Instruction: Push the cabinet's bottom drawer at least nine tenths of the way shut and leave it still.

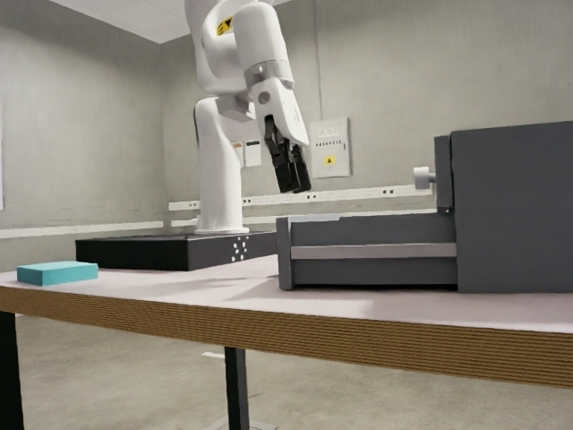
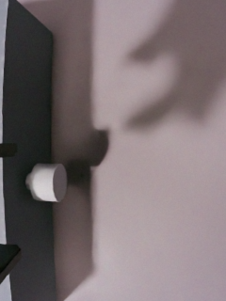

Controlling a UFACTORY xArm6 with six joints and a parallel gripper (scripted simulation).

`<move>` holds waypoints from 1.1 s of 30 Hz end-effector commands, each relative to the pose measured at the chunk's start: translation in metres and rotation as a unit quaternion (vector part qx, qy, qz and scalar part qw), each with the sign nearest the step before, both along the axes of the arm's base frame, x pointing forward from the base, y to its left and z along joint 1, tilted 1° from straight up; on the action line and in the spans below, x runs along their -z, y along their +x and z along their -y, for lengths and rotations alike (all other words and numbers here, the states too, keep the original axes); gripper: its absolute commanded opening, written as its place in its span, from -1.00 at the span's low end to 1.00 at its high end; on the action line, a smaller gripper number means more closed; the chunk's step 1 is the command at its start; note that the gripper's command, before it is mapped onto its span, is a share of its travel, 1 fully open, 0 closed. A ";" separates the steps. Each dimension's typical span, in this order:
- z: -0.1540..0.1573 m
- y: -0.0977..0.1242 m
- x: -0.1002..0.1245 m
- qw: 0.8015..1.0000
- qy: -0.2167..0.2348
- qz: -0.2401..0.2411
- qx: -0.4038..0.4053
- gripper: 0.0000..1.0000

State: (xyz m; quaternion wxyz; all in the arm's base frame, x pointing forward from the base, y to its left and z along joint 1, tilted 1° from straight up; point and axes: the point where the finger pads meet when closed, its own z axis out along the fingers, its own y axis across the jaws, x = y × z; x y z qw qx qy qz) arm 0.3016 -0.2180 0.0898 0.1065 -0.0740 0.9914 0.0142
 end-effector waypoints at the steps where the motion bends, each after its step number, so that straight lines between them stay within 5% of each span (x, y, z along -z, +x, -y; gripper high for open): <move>1: 0.001 0.001 -0.001 1.000 -0.001 0.001 0.000 0.20; 33: 0.001 0.001 0.007 1.000 -0.001 0.002 0.000 0.20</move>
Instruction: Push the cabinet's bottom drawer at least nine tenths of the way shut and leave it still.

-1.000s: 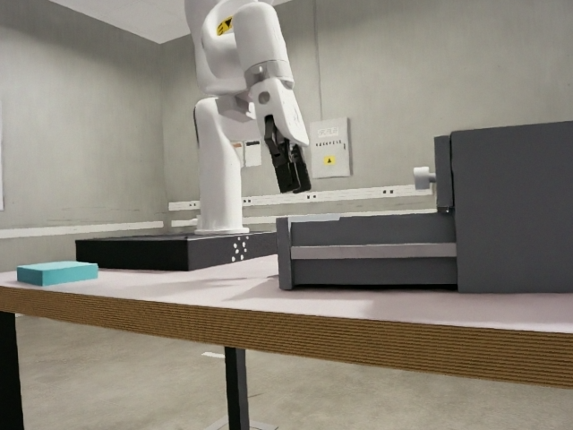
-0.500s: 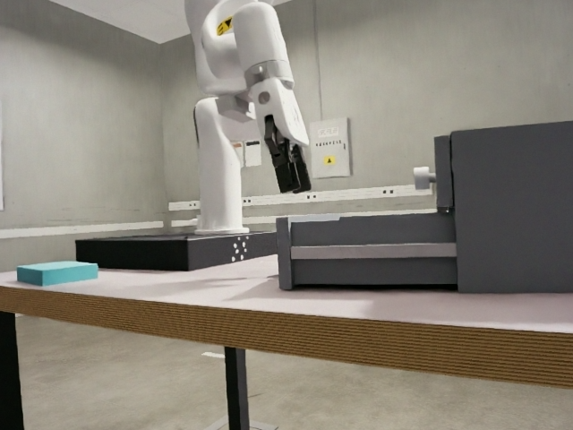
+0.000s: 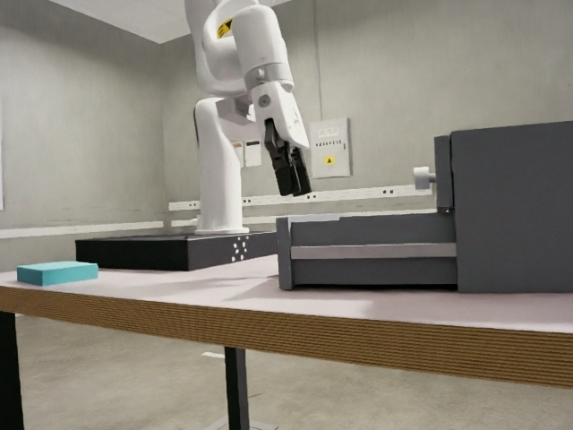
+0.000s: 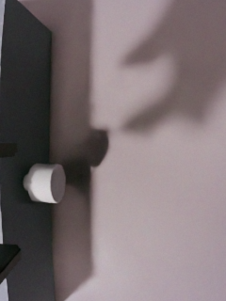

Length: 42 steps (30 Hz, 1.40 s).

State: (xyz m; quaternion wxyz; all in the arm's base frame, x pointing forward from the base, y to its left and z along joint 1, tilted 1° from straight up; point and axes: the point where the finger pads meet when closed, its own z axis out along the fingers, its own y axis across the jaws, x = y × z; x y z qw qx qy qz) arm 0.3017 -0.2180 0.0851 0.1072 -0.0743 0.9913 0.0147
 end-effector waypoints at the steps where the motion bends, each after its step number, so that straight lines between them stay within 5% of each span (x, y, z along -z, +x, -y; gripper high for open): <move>1: 0.001 0.001 0.003 1.000 -0.001 0.002 0.000 0.20; 42: 0.000 0.002 0.042 1.000 -0.001 0.002 0.000 0.20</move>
